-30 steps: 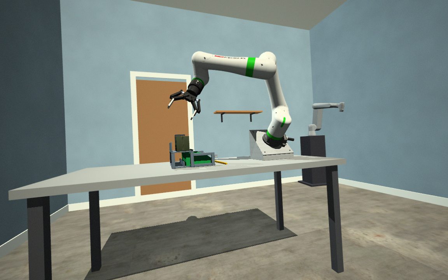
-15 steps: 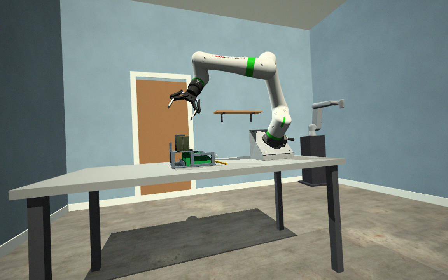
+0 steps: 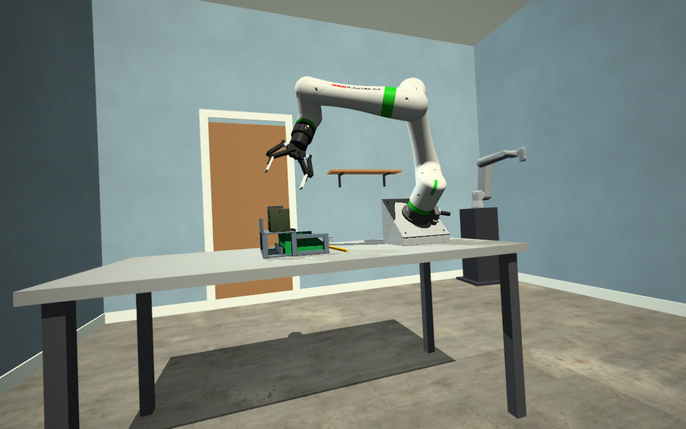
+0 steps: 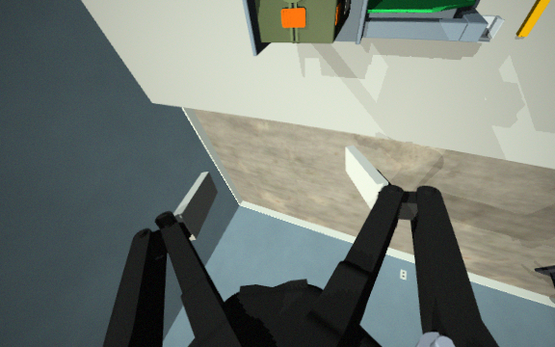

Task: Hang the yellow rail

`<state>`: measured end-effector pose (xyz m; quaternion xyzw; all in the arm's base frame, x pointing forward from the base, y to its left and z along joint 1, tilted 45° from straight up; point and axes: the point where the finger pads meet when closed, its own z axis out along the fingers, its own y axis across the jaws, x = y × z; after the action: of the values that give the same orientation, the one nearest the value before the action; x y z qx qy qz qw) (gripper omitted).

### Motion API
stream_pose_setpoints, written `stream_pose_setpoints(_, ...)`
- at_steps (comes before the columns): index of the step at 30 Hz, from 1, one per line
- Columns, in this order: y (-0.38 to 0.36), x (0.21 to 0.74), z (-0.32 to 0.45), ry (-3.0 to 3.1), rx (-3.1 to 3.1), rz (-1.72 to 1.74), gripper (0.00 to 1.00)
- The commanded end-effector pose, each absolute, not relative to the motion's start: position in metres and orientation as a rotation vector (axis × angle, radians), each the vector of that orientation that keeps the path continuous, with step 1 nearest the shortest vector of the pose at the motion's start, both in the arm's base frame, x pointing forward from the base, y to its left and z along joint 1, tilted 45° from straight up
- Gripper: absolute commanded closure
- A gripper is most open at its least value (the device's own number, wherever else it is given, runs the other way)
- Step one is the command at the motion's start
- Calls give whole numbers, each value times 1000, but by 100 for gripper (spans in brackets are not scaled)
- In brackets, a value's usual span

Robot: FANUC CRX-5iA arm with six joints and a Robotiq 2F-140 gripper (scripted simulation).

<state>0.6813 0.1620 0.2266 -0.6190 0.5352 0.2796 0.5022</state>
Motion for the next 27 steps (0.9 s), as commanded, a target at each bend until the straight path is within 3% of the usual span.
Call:
stream_pose_setpoints(1,162,681,227,1293,-1498,674,0)
stream_pose_setpoints(27,159,618,200,1137,-1917,528,0)
